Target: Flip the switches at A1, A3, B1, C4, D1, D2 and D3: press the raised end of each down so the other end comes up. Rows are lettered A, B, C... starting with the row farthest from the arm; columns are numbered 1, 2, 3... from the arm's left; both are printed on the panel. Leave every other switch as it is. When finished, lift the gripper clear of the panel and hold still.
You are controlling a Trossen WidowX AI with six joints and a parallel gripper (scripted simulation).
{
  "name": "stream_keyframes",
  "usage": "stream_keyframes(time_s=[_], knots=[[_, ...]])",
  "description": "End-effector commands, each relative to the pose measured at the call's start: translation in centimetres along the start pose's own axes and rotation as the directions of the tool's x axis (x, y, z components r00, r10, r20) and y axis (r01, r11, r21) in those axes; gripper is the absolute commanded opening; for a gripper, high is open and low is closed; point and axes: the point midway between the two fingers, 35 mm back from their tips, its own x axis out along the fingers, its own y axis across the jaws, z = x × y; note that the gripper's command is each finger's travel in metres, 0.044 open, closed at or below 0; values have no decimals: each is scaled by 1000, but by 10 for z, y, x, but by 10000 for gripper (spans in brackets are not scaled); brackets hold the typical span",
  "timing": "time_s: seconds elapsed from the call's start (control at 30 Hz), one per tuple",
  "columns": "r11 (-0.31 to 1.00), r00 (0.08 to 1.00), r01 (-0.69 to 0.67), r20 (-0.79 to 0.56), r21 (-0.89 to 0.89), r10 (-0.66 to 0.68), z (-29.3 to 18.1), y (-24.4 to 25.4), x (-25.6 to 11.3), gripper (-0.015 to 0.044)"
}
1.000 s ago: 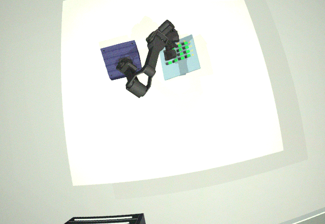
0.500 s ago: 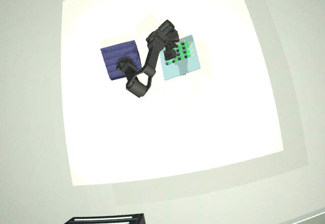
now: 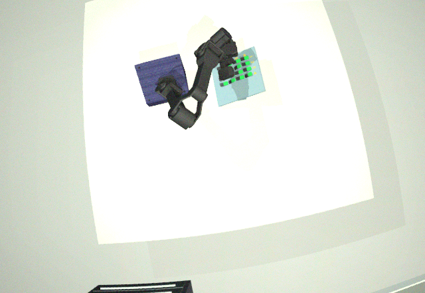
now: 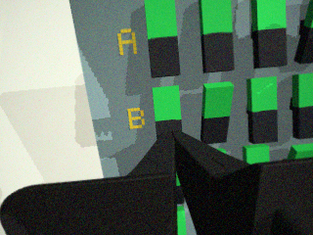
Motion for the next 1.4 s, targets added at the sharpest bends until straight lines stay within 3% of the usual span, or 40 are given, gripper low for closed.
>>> stream_keyframes(time_s=[0.0, 1.07, 1.37], knots=[[1000, 1000, -1, -2, -6, 1, -1, 1, 1, 0], [1000, 1000, 0, -1, -6, 0, -1, 0, 5, 0], [1000, 1000, -3, -29, -6, 3, 2, 1, -60, 0]])
